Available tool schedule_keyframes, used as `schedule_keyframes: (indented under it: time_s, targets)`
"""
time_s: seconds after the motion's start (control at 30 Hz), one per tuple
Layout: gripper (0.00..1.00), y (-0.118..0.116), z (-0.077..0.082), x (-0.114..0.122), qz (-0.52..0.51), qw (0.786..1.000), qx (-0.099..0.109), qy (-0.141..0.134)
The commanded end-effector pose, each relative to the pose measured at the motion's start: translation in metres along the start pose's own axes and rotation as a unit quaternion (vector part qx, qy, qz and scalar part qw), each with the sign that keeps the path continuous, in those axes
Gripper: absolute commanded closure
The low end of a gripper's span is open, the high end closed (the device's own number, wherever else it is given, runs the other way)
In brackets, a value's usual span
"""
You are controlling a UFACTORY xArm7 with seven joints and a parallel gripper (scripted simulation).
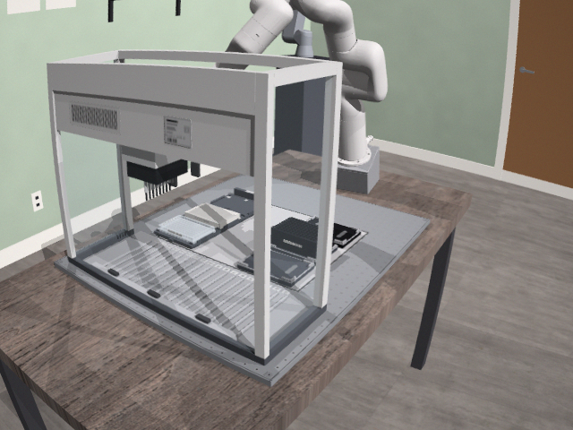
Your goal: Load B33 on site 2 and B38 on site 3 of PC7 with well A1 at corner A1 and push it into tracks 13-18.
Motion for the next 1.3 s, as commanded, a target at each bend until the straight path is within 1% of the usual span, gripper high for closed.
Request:
schedule_keyframes:
  time_s: [0.0,0.43,0.5,1.0,1.07,1.27]
  targets:
    - [0.00,0.001,-0.002,0.002,0.000,1.000,0.003,-0.002]
    - [0.00,0.002,-0.024,0.002,0.000,1.000,0.003,-0.002]
    - [0.00,0.002,-0.024,0.002,0.000,1.000,0.003,-0.002]
    - [0.00,0.002,-0.049,0.002,0.000,1.000,0.003,-0.002]
    - [0.00,0.002,-0.049,0.002,0.000,1.000,0.003,-0.002]
    - [0.00,0.002,-0.059,0.002,0.000,1.000,0.003,-0.002]
Point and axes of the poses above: the point where the finger pads meet when closed, its own z axis back along the fingers, its own y axis across the jaws, x = y × z, the point moved 2 cm from there along z, back along the fingers, and after that the axes turned 7 degrees about z, right-handed, at the moved point
